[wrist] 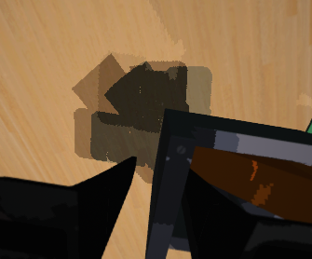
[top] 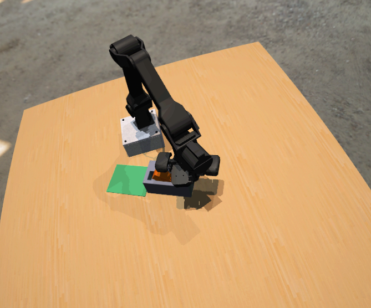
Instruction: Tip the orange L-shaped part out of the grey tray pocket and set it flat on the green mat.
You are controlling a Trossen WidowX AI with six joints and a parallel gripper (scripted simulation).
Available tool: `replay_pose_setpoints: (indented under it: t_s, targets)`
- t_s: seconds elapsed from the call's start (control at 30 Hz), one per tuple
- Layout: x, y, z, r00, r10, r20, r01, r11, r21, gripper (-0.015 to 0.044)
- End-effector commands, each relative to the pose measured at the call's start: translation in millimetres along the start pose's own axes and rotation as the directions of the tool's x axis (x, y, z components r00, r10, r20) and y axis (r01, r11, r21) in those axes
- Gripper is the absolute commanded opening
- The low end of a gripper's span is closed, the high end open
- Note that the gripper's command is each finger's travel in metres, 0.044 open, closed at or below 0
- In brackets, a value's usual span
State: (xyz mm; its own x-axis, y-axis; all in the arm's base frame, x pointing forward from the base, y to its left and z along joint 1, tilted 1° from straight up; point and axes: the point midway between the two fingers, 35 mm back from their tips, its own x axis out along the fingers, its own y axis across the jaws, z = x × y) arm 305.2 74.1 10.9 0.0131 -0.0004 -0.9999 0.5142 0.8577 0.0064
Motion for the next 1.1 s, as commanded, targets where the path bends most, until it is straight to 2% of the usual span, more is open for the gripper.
replay_pose_setpoints:
  t_s: [0.0,0.1,0.23,0.3,1.07]
  targets:
    - [-6.4,2.3,1.2,1.000,0.001,0.001,-0.001,1.000,0.005,0.0180]
    - [-32.1,1.2,3.5,1.000,0.001,0.002,-0.001,1.000,0.005,0.0180]
    - [-88.3,-7.0,2.2,1.000,0.000,0.002,0.000,1.000,0.005,0.0180]
    - [-99.5,-9.5,0.9,1.000,0.000,0.002,0.000,1.000,0.005,0.0180]
    - [-96.2,-6.3,3.3,1.000,0.013,0.014,-0.013,1.000,0.008,0.0180]
